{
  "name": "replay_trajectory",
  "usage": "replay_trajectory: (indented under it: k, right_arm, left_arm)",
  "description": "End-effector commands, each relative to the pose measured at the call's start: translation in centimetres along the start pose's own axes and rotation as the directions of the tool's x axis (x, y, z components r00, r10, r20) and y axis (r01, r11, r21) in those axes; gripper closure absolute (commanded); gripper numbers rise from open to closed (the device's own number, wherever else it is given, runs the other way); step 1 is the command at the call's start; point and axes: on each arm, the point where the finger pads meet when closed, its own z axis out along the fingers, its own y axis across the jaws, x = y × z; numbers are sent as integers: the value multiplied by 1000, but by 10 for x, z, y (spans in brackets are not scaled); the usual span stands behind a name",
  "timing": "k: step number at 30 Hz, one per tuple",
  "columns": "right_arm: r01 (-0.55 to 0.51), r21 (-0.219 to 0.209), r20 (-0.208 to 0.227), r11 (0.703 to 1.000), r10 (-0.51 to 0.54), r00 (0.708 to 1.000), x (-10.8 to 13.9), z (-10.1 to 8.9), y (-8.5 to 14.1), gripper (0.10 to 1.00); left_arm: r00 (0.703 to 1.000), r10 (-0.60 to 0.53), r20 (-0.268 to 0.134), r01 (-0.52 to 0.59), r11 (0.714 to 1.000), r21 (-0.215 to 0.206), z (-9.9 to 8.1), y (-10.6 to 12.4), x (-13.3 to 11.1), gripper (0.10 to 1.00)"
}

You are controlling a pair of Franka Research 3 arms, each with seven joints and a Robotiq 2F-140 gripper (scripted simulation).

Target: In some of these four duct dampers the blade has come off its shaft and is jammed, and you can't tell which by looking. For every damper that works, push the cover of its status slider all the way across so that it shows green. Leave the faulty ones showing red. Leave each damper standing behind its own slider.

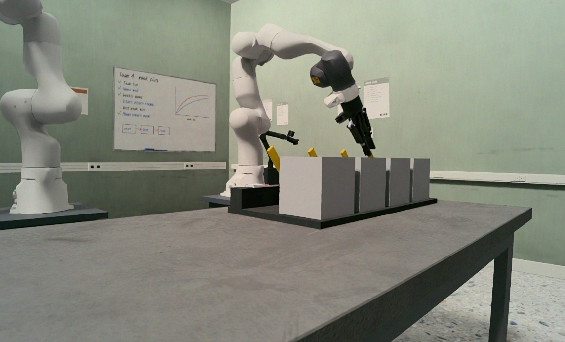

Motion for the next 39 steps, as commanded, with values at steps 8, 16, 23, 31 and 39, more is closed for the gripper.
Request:
replay_trajectory:
  k: [8, 16, 23, 31, 39]
  right_arm:
    - [-4, -1, 0, 1000, 4, 1000, 0, 0, 1, 98]
    - [-4, -1, 0, 1000, 4, 1000, 0, 0, 1, 98]
    - [-4, -1, 0, 1000, 4, 1000, 0, 0, 1, 98]
    - [-4, -1, 0, 1000, 4, 1000, 0, 0, 1, 98]
    - [-4, -1, 0, 1000, 4, 1000, 0, 0, 1, 98]
  left_arm:
    - [1000, 18, -21, -18, 1000, 0, -25, 1, 6, 795]
    - [1000, 18, -22, -18, 1000, 5, -28, 1, 5, 795]
    - [999, 19, -26, -13, 973, 231, -19, 44, -34, 795]
    - [999, 18, -28, -9, 949, 316, -15, 62, -49, 795]
    - [999, 17, -29, -3, 902, 431, -10, 86, -71, 795]
